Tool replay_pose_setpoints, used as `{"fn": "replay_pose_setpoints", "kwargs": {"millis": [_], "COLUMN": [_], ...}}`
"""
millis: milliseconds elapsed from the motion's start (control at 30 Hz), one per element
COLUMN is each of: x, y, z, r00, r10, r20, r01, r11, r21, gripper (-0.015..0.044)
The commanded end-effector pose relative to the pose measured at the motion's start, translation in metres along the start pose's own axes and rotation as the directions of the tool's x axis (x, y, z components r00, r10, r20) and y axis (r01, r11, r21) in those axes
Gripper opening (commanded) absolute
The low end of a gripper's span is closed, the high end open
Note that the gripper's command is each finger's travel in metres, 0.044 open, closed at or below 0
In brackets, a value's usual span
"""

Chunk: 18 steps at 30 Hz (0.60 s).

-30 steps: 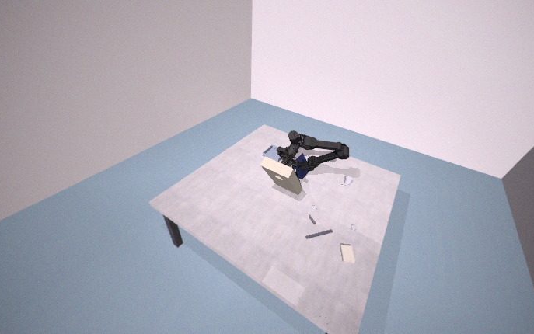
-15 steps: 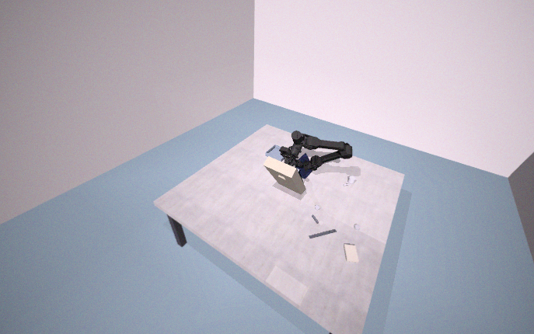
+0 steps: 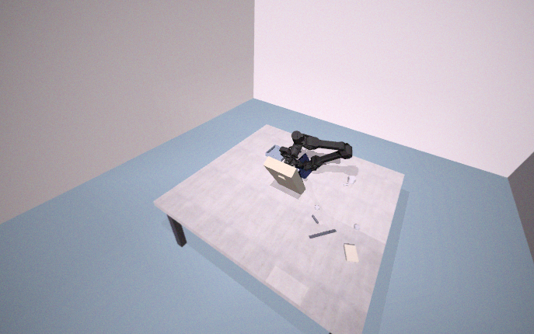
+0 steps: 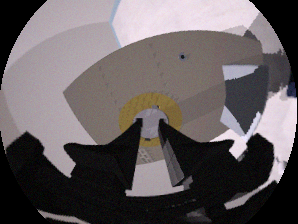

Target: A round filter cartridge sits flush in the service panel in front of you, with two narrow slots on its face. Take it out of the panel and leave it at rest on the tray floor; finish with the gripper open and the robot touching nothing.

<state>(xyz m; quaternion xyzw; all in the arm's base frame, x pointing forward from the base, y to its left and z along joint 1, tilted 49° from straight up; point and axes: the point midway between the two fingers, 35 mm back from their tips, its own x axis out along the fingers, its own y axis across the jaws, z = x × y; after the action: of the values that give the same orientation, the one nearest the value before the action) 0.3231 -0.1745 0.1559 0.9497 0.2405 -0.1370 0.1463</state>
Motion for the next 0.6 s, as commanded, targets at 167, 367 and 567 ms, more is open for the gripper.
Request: {"fn": "replay_pose_setpoints", "kwargs": {"millis": [167, 367, 567], "x": [0.0124, 0.0131, 0.0138], "y": [-0.0008, -0.0008, -0.0008], "z": [-0.001, -0.001, -0.001], "r00": [1.0, 1.0, 1.0], "r10": [-0.012, -0.012, -0.012], "r20": [0.017, 0.017, 0.017], "r01": [0.012, 0.012, 0.012], "r11": [1.0, 1.0, 1.0], "r21": [-0.021, -0.021, -0.021], "gripper": [0.0109, 0.0109, 0.0109]}}
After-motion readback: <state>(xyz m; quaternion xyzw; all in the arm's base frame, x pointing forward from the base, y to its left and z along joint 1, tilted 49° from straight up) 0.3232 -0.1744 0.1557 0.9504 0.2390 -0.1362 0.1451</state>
